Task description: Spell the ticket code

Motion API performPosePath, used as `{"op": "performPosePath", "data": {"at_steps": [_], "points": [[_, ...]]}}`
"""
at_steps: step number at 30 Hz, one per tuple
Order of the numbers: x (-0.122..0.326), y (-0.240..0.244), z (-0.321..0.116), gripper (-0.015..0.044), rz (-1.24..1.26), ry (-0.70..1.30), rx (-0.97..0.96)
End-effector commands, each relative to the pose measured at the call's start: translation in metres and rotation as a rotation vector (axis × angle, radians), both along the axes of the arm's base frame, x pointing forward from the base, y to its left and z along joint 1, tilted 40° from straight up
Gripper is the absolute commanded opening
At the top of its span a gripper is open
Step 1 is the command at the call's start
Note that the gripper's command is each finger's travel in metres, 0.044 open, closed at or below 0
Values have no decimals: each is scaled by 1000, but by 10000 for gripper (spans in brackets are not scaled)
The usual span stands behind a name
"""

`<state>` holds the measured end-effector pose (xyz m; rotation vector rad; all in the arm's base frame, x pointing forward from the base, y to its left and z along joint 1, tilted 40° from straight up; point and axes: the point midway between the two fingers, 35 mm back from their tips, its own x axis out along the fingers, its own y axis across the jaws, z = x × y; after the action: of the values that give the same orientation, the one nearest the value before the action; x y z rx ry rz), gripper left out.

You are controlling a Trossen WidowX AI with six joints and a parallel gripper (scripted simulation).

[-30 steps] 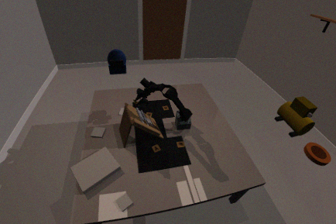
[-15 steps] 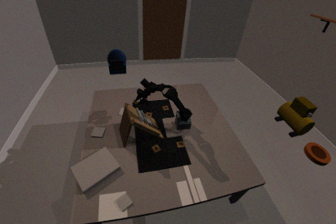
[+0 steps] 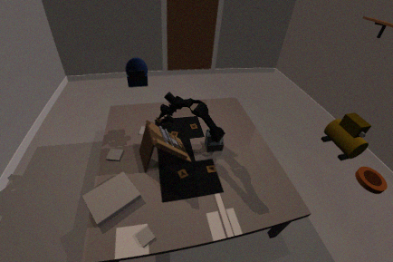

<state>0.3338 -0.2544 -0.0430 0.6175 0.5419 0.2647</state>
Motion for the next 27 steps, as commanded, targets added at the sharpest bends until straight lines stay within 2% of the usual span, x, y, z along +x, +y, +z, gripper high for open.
{"op": "performPosePath", "data": {"at_steps": [1, 27], "points": [[1, 1, 5, 0, 0, -5, -3], [0, 11, 13, 0, 0, -5, -2]]}}
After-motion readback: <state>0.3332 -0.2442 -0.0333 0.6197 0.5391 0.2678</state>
